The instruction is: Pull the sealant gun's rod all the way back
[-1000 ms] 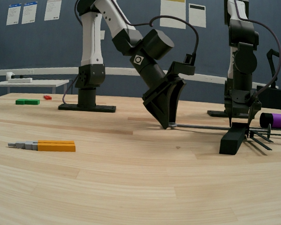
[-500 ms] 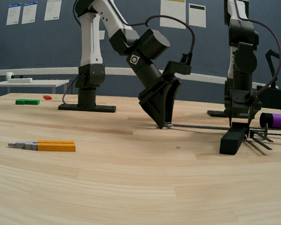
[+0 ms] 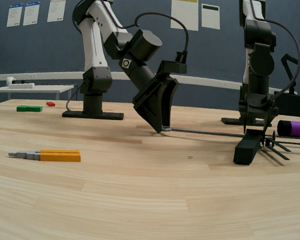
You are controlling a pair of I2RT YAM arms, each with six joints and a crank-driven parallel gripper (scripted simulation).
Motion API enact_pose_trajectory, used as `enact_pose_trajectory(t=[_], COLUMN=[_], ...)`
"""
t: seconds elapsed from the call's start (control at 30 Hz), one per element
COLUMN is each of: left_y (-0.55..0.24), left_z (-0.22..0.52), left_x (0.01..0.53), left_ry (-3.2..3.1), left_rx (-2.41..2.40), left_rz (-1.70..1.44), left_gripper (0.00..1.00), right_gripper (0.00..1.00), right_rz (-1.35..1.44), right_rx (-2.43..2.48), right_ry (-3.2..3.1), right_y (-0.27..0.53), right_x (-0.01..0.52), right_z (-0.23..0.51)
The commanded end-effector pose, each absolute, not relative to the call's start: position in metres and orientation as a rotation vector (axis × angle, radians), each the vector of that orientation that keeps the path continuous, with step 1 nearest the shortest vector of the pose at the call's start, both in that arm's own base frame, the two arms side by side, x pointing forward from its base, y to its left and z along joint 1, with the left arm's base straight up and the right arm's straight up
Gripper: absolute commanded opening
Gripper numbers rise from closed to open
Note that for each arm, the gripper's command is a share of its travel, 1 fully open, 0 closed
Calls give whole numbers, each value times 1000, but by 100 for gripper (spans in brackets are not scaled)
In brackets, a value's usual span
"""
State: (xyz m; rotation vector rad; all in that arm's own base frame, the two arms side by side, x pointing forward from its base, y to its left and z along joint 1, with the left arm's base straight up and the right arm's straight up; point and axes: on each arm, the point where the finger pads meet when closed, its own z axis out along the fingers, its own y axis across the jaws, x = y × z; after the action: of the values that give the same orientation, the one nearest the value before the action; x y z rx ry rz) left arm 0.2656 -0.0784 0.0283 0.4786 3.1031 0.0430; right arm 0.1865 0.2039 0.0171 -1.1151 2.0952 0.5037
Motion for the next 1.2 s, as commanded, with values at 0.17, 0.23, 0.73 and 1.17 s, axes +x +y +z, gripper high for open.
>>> enact_pose_trajectory(t=[0.17, 0.23, 0.73, 1.17], left_y=[-67, -67, -81, -58], left_z=[17, 17, 19, 18], left_x=[267, 267, 271, 270], left_ry=[3108, 3108, 3094, 3100], left_rx=[484, 484, 475, 491], left_rz=[136, 136, 43, 188], left_gripper=[55, 55, 55, 55], right_gripper=[36, 36, 36, 36], right_rz=[477, 477, 476, 389], right_rx=[-1117, -1117, -1105, -1149], right_ry=[2124, 2124, 2114, 2247], right_y=[189, 189, 210, 175], right_x=[182, 182, 192, 170], right_z=[14, 14, 19, -9])
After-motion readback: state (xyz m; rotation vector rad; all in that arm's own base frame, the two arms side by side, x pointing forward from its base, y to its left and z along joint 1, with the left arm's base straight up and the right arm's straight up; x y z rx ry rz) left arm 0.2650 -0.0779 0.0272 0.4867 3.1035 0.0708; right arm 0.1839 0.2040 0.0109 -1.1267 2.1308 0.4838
